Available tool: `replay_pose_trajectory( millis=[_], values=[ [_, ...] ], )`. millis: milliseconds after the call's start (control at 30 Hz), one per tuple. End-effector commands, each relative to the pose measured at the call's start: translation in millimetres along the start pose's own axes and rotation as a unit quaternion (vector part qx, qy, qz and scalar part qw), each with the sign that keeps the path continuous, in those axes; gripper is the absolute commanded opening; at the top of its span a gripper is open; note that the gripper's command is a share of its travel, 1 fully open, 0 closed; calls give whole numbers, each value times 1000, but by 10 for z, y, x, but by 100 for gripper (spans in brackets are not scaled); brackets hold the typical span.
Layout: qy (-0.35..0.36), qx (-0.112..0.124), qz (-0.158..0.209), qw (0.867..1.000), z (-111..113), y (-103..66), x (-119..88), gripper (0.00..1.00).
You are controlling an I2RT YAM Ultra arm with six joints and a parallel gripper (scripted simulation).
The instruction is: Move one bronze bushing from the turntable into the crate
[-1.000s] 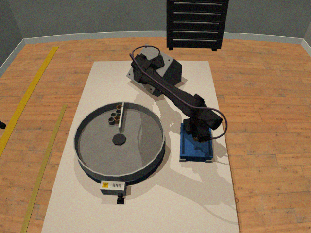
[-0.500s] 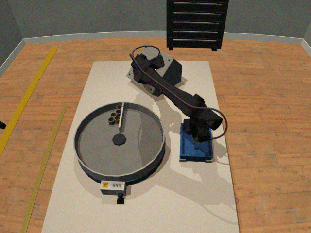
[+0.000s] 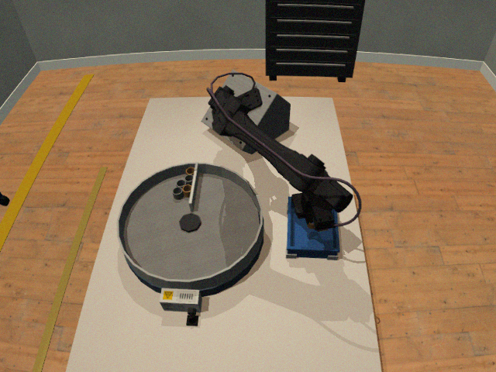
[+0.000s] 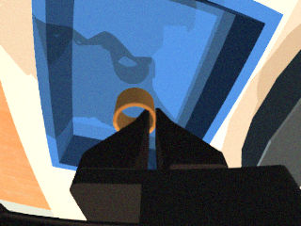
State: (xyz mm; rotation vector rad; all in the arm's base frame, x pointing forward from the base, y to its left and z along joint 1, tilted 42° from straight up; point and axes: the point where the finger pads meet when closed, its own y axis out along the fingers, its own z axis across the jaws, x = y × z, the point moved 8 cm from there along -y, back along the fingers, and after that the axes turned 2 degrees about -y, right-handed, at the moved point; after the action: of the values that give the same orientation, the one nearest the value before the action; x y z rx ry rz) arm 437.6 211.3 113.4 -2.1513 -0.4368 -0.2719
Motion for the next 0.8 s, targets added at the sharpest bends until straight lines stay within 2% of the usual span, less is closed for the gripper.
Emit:
replay_pose_trajectory(
  millis=[0,133,200,233,467,767],
  values=[
    [-8,6,-5,1000,47,46,-20,0],
    [-17,5,-1,1000,126,143,-61,0],
    [-17,5,-1,1000,126,143,-61,0],
    [-9,11,-13,1000,65,38,-12,0],
    [-11,6,-4,1000,81,185,-33,0],
    [-15,7,-6,1000,111,164,-39,0]
  ],
)
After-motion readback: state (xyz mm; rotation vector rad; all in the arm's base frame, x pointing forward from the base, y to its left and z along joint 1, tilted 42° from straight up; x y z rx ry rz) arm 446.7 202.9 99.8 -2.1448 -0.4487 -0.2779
